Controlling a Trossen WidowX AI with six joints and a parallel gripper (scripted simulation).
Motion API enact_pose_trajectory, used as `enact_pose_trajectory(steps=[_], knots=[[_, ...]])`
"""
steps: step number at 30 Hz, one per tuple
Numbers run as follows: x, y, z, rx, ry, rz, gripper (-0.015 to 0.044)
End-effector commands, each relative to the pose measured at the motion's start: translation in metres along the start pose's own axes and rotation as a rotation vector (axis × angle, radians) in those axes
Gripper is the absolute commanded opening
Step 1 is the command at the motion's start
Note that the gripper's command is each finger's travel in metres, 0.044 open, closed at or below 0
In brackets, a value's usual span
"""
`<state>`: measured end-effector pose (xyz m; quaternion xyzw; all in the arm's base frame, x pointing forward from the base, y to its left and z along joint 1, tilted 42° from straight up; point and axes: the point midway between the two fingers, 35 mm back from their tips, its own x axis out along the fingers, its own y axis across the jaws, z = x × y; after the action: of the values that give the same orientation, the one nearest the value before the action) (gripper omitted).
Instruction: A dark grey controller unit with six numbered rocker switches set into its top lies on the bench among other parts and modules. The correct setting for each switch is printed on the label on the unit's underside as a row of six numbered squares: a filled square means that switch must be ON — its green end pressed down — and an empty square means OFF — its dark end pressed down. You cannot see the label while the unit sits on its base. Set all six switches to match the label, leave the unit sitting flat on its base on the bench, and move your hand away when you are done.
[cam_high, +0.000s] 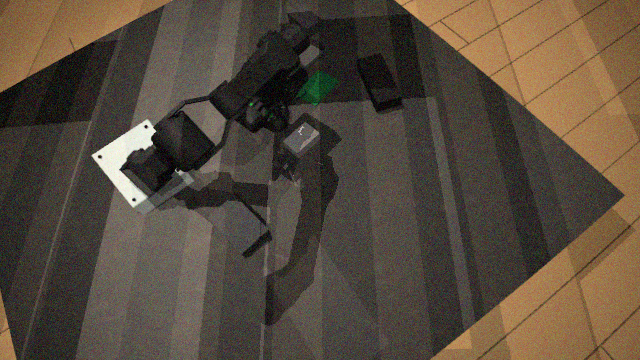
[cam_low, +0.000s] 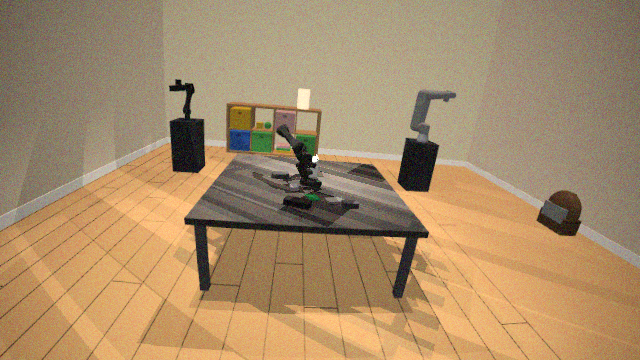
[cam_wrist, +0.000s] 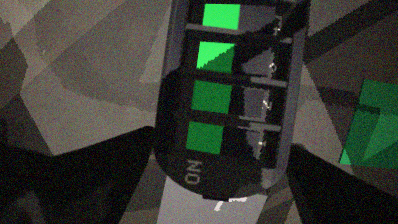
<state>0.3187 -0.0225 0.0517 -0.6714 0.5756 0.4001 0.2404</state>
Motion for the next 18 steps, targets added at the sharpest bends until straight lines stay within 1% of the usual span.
enact_pose_trajectory(steps=[1, 18], knots=[[-0.004, -0.001, 0.004, -0.004, 0.007, -0.003, 0.0336], [-0.014, -0.001, 0.014, -0.004, 0.041, -0.003, 0.0336]])
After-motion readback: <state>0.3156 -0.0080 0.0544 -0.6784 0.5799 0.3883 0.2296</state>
